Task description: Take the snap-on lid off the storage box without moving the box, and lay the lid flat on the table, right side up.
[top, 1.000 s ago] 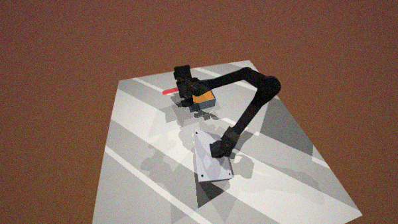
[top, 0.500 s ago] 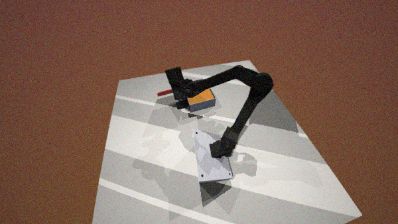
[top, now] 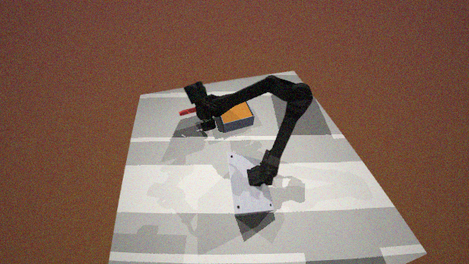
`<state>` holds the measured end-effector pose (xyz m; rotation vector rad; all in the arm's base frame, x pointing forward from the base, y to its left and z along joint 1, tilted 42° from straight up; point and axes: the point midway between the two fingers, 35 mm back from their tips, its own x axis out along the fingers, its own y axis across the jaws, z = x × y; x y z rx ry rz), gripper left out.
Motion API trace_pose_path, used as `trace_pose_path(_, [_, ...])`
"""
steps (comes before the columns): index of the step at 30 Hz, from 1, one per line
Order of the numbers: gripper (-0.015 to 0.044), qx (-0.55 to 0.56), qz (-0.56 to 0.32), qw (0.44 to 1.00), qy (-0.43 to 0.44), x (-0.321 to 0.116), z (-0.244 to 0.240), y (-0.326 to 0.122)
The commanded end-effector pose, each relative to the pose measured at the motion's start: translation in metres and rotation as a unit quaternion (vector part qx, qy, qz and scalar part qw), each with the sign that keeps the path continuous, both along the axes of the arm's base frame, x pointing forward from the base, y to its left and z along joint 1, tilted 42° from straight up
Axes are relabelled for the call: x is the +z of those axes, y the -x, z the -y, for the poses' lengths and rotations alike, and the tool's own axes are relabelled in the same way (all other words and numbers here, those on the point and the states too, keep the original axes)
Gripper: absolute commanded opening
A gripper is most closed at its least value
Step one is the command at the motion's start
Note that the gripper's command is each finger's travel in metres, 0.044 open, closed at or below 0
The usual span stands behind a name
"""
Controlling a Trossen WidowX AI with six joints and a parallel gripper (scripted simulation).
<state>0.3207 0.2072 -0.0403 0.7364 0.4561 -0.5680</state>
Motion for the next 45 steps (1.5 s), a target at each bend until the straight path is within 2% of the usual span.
trace_pose_path(1, [0.0000, 0.001, 0.007, 1.000, -0.006, -0.003, -0.012, 0.001])
trace_pose_path(45, [0.0000, 0.001, 0.007, 1.000, -0.009, -0.057, -0.076, 0.028])
